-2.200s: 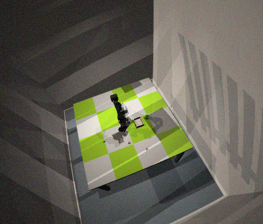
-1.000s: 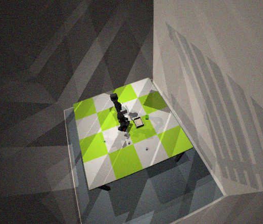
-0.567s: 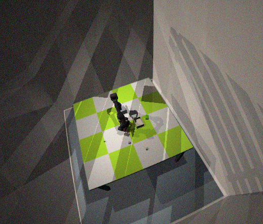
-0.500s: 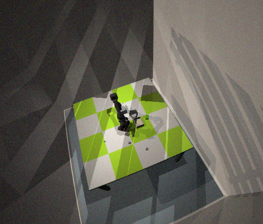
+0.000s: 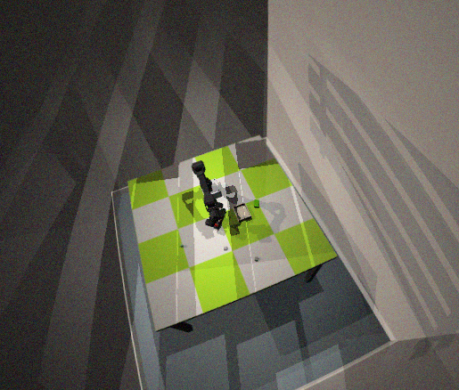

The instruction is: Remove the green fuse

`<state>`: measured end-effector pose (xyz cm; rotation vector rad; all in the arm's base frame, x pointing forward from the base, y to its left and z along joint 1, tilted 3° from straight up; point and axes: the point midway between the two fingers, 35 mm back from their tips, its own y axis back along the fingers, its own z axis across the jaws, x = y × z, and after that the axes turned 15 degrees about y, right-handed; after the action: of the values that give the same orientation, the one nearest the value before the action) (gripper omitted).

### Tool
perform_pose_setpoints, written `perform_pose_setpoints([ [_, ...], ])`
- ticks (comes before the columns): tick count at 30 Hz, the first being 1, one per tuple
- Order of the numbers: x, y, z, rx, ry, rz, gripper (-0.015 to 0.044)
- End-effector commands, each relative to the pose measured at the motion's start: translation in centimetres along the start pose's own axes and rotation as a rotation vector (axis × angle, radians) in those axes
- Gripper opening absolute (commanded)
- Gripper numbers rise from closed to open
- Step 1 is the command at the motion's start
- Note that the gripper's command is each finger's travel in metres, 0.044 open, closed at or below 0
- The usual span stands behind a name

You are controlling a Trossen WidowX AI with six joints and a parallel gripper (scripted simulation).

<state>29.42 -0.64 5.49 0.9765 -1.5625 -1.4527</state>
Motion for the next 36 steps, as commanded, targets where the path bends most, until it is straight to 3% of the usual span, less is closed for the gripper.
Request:
perform_pose_setpoints([
  [1,-0.1,0.7,0.0,0.004,-0.003,-0.006,0.0000],
  [6,-0.4,0.7,0.1,0.004,-0.003,-0.007,0.0000],
  [36,-14.3,0.9,7.9,-0.004,-0.003,-0.019,0.0000],
])
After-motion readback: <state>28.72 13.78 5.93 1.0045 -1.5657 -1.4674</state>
